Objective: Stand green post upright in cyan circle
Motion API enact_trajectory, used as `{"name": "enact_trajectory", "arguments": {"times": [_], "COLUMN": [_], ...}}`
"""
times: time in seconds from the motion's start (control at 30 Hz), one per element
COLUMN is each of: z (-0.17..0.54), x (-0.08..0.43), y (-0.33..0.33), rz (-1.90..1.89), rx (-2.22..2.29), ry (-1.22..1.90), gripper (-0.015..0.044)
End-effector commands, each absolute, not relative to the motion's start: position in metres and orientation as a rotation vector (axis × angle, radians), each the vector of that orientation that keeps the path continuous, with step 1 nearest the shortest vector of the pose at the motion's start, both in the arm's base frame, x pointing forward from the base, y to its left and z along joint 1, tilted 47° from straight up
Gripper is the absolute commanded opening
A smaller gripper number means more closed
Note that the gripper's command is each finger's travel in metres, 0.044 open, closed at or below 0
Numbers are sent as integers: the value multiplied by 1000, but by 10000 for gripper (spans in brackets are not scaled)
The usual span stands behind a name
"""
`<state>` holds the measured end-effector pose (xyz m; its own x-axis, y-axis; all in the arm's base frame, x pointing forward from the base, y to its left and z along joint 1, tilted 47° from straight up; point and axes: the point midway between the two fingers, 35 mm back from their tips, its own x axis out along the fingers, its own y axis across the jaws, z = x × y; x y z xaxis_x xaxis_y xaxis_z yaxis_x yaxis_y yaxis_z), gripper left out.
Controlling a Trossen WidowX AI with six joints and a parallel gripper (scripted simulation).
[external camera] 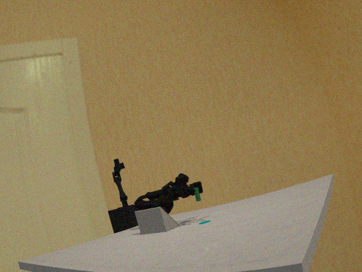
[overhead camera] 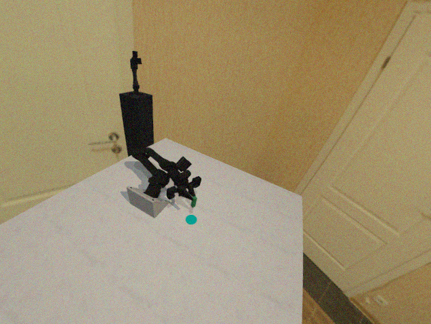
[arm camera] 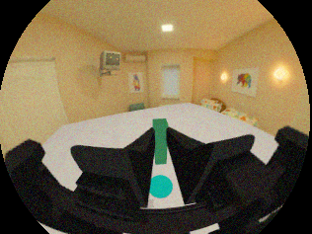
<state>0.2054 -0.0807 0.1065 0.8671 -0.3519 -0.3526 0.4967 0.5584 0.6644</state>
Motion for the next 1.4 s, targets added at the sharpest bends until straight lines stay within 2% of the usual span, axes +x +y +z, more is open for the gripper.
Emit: {"name": "enact_trajectory", "arguments": {"times": [0.0, 1.37], "z": [106, 61], "x": [205, 222], "y": [-81, -38], "rz": [-508, -591], "rx": [846, 876], "ry": [185, 290], "gripper": [23, 23]}}
